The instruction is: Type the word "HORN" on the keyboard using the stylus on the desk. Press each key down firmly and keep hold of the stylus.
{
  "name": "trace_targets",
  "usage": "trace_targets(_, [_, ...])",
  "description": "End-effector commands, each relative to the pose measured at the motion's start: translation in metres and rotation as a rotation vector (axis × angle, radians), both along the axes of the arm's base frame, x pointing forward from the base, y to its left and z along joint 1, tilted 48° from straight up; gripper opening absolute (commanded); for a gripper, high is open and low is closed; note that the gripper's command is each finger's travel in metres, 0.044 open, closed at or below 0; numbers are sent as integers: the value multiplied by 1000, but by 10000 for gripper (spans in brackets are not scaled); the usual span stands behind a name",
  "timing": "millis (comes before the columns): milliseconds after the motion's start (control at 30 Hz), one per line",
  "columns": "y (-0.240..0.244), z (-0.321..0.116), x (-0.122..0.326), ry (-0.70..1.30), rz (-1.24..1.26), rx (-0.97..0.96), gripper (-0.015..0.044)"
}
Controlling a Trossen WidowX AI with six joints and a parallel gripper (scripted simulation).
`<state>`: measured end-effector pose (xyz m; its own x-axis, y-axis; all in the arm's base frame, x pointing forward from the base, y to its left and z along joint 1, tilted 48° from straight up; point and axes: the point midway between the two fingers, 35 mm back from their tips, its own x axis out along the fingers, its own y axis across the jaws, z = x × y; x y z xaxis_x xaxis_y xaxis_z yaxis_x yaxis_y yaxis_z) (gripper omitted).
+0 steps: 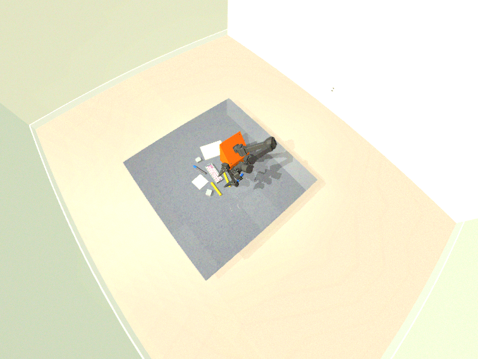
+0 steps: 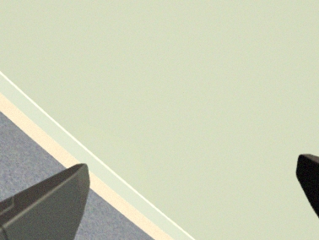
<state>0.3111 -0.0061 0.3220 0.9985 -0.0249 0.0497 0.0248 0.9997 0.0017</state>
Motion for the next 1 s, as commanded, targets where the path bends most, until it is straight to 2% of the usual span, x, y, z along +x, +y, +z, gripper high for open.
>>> trace_targets(0, [0, -1, 1, 5, 2, 0, 414])
trace_targets(133, [9, -31, 16, 122, 61, 1, 309])
trace_targets(333, [35, -126, 40, 477, 241, 68, 151])
trace_targets(533, [63, -220, 32, 851, 412, 232, 0])
trace_targets(800, [100, -318, -22, 1362, 580, 601, 0])
trace_targets(867, [107, -332, -37, 1468, 600, 704, 0])
trace_targets(967, [109, -337, -43, 1504, 605, 742, 0])
